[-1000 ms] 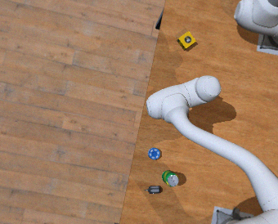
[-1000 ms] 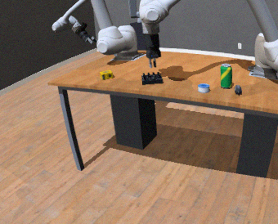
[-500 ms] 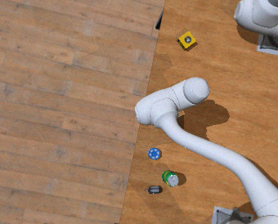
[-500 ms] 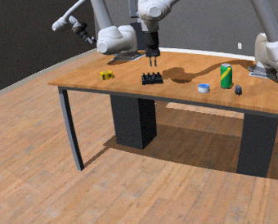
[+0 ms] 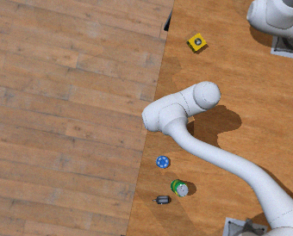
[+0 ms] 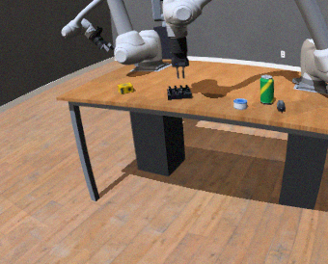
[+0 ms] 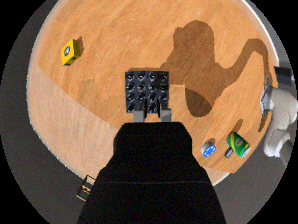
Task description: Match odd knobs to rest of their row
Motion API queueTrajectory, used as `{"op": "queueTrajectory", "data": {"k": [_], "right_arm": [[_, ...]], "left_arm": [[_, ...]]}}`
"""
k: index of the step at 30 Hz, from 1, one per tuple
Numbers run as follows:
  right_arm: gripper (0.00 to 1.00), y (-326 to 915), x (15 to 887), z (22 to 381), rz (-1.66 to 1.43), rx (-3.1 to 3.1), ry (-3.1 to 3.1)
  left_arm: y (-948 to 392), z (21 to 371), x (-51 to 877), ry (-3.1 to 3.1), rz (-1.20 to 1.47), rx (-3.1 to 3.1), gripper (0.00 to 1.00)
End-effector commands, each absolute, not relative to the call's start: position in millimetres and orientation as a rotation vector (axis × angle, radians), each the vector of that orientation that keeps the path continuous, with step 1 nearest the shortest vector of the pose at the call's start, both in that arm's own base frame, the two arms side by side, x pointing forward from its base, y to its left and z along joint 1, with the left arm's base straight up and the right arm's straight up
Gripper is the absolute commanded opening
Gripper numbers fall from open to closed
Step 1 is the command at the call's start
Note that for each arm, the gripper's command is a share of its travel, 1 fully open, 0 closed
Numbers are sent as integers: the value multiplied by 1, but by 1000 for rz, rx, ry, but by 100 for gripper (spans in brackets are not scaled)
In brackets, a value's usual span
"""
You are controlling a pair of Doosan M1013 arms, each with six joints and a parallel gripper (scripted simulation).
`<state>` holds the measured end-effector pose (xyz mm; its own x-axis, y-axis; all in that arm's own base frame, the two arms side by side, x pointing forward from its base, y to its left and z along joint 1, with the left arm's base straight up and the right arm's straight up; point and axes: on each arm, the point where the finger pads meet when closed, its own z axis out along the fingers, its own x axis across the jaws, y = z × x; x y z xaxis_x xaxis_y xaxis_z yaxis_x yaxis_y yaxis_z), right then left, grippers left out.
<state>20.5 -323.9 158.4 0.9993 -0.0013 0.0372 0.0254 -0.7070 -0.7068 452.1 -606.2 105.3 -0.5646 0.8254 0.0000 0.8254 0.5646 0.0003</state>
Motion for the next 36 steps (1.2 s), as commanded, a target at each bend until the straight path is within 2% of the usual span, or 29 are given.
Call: {"op": "queueTrajectory", "data": {"k": [1,36], "right_arm": [[100,-324,21,159,-45,-2357,-17],[100,-324,21,159,-45,-2357,-17]], "left_arm": [[-606,106,452,2777,0,1465,46],[-607,96,453,2777,-1,1466,46]]}}
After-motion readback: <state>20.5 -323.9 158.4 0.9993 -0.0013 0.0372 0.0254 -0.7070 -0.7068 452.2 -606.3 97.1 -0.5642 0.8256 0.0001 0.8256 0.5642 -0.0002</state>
